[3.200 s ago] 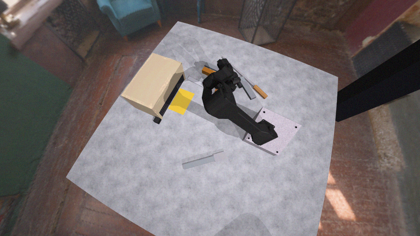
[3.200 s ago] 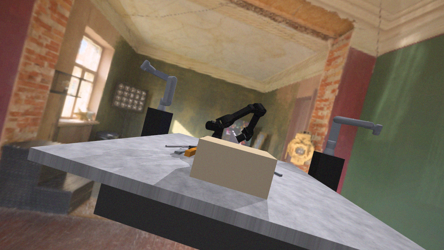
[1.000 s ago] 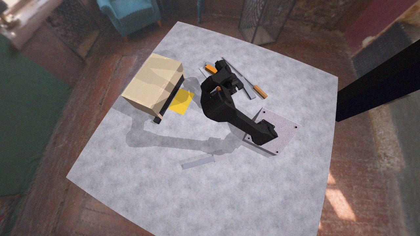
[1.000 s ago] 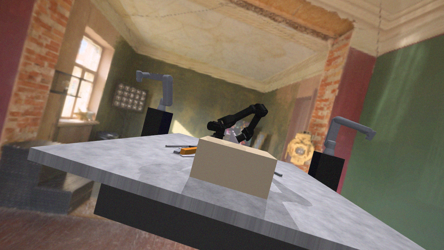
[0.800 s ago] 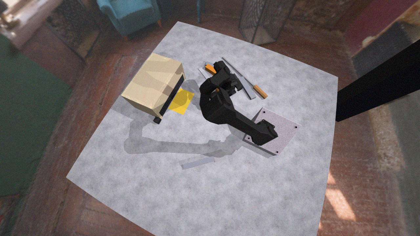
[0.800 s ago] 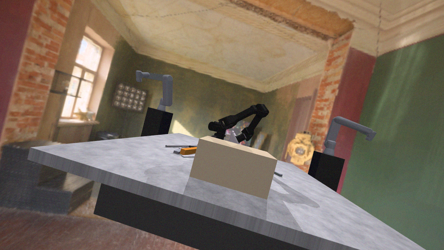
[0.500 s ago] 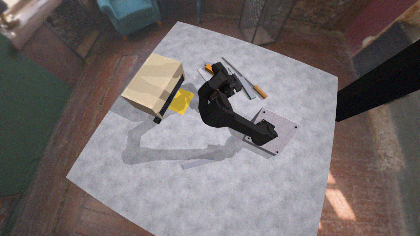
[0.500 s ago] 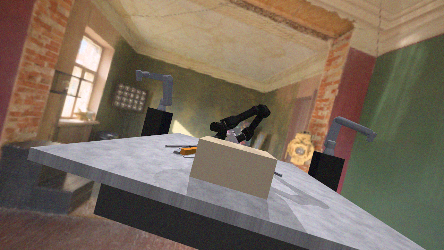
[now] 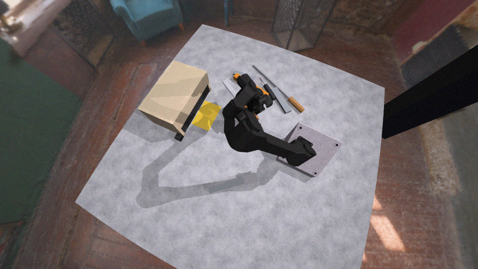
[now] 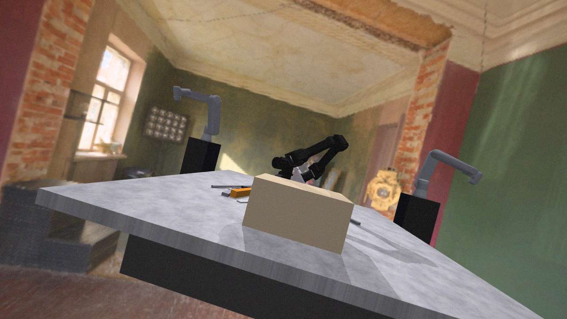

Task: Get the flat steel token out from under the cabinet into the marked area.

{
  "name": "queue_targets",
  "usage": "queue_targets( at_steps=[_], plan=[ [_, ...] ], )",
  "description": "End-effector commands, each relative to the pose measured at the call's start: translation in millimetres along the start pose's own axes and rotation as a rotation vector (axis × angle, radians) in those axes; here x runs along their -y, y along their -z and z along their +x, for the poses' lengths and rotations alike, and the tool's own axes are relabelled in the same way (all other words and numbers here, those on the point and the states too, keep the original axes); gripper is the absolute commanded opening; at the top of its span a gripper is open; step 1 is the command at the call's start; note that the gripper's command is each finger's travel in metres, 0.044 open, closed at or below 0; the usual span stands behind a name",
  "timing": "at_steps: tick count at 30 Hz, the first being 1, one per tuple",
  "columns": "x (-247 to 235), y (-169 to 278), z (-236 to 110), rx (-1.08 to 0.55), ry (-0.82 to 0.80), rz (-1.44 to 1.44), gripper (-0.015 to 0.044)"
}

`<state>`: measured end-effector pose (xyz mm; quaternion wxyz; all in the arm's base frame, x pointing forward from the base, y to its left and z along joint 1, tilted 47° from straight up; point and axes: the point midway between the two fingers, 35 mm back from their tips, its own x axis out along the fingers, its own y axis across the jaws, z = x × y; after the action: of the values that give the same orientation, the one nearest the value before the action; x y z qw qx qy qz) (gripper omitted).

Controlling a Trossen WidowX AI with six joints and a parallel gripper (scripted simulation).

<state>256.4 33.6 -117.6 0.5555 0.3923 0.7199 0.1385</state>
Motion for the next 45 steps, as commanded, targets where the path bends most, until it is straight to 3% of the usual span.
queue_targets(
  at_steps=[1,45],
  plan=[
    [-7,3,-1,0.001,-0.006,-0.002,0.0],
    [-56,21,-1,-0.001,-0.008,0.0,0.0]
  ],
)
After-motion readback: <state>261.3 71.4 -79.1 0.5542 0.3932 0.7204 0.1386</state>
